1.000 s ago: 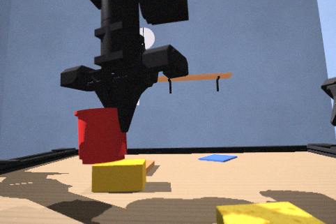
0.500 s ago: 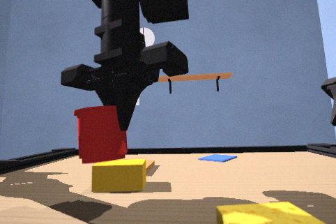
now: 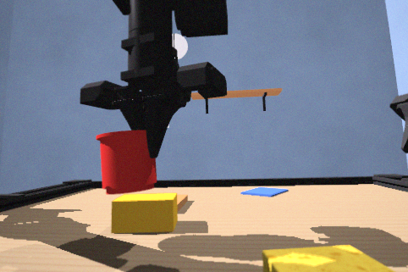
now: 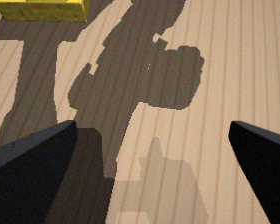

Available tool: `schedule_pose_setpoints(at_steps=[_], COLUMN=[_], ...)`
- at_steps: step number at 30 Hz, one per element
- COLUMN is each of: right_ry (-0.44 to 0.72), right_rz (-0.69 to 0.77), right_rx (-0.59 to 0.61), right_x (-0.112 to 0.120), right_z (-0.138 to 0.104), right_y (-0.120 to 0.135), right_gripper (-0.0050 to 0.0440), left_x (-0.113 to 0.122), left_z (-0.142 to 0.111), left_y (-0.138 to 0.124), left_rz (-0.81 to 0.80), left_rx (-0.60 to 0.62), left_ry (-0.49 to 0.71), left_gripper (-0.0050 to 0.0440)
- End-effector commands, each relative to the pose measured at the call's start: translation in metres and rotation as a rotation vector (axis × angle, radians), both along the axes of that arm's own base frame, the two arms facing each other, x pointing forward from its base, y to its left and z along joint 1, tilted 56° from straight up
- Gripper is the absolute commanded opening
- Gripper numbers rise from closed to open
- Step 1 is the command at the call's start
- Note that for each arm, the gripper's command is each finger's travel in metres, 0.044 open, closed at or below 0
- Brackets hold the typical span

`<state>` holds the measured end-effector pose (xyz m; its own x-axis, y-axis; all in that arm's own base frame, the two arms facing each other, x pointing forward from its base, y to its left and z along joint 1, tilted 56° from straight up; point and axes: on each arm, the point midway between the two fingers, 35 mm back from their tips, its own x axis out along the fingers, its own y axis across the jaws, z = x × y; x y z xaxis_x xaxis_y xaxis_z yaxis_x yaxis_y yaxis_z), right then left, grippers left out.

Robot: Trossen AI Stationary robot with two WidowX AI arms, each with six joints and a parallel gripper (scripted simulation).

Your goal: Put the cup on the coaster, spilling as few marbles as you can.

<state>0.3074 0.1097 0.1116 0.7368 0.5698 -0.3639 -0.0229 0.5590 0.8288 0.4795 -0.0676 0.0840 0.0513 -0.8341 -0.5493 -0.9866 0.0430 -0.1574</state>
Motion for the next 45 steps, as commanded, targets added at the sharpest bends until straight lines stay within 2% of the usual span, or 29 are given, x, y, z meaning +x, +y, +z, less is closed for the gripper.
schedule_pose_setpoints(at_steps=[1, 18, 33, 45], right_ry=[-0.002, -0.002, -0.002, -0.002], right_rz=[-0.001, -0.001, -0.001, -0.001], right_rx=[0.002, 0.002, 0.002, 0.002], right_x=[0.0, 0.0, 0.0, 0.0], right_z=[0.001, 0.001, 0.001, 0.001], right_y=[0.0, 0.0, 0.0, 0.0], right_gripper=[0.04, 0.04, 0.04, 0.04], left_x=[-0.003, -0.017, -0.035, -0.045], left_z=[-0.01, -0.049, -0.103, -0.133], left_y=[0.009, 0.034, 0.072, 0.095], left_rz=[0.009, 0.01, 0.01, 0.01], left_rx=[0.006, 0.007, 0.007, 0.007], left_ry=[0.022, 0.026, 0.026, 0.026], left_gripper=[0.0, 0.0, 0.0, 0.0])
